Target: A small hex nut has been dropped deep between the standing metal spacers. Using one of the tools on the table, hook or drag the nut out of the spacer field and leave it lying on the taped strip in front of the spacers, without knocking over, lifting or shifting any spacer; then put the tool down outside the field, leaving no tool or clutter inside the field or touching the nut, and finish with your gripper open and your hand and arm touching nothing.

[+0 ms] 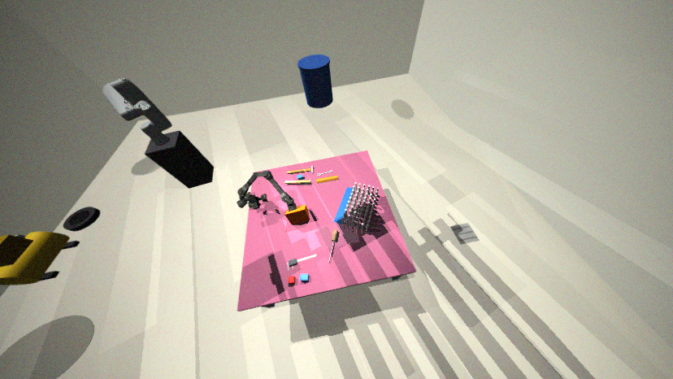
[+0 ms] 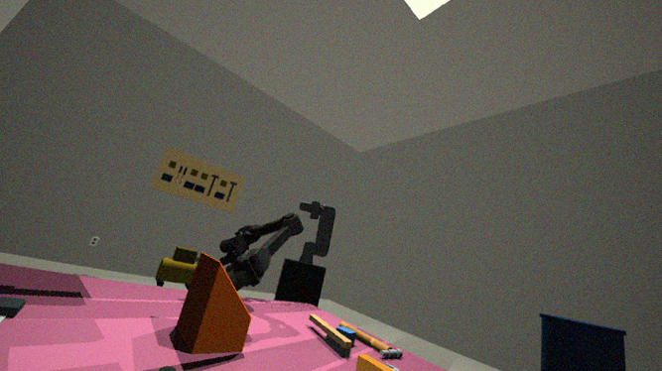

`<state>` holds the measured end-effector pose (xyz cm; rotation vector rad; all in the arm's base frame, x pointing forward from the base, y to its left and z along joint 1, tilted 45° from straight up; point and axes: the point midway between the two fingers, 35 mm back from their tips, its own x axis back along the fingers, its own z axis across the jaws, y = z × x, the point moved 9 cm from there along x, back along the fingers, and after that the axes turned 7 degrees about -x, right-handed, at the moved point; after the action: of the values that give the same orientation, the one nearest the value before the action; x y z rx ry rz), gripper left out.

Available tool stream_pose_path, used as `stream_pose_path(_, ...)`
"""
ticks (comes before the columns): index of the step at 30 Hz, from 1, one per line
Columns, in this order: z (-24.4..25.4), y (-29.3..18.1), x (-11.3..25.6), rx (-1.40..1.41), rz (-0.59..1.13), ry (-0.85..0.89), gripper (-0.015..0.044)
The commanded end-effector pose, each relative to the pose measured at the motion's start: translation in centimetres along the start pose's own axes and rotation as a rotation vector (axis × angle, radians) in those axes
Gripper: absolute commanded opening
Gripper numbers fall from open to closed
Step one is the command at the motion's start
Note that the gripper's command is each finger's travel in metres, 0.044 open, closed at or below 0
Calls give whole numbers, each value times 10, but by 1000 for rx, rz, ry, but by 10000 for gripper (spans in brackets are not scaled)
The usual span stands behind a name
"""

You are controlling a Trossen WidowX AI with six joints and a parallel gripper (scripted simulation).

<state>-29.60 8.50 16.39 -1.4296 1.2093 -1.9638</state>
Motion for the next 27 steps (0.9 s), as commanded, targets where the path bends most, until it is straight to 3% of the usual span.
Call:
stream_pose_path(1, 0, 0, 0, -3, -1, 0, 426)
stream_pose_path(11, -4, -26, -20, -263, -101, 26, 440)
stream_pose_path(27, 9, -145, -93, -1267, -371, 29, 440)
